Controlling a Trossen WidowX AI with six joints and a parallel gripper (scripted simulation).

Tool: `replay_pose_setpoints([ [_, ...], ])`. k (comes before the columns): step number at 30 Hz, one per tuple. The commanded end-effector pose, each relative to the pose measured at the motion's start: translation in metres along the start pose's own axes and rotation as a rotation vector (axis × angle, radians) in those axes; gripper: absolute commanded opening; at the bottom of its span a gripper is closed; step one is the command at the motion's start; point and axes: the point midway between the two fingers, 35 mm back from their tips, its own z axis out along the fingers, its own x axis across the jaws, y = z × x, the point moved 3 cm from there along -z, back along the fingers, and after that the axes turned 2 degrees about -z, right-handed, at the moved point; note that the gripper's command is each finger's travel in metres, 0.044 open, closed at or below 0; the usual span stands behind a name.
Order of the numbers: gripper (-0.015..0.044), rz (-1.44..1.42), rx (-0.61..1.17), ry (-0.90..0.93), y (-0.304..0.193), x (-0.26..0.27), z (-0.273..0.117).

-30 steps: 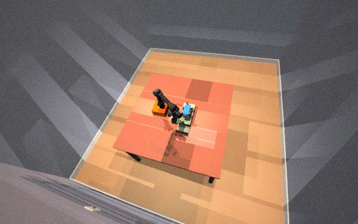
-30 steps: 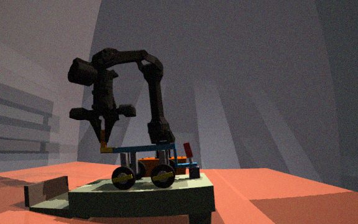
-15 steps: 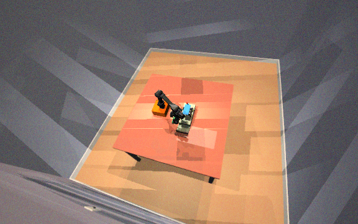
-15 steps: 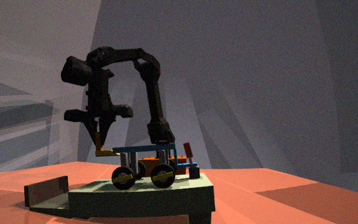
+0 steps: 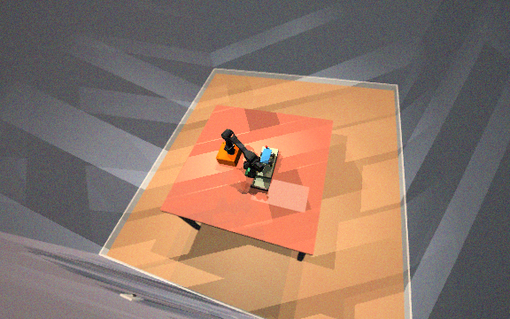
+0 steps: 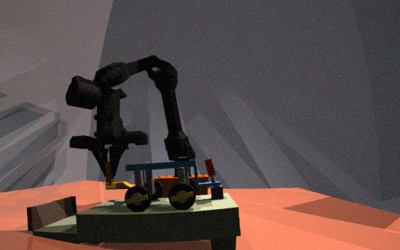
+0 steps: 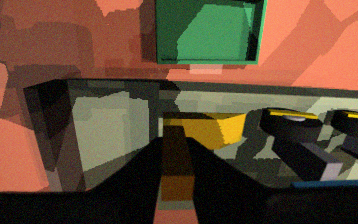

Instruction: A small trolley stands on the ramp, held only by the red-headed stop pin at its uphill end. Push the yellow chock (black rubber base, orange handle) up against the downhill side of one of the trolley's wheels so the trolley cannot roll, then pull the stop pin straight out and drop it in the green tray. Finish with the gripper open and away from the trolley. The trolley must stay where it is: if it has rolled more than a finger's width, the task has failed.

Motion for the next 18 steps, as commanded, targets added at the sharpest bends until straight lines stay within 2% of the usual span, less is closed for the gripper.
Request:
replay_pose_setpoints([
  [1, 0.0000, 0.004, -0.001, -0.005, 0.000, -0.001, 0.011],
  [7, 0.0000, 0.004, -0.002, -0.005, 0.001, -0.002, 0.028],
  [18, 0.0000, 0.004, -0.001, -0.006, 0.001, -0.009, 0.028],
])
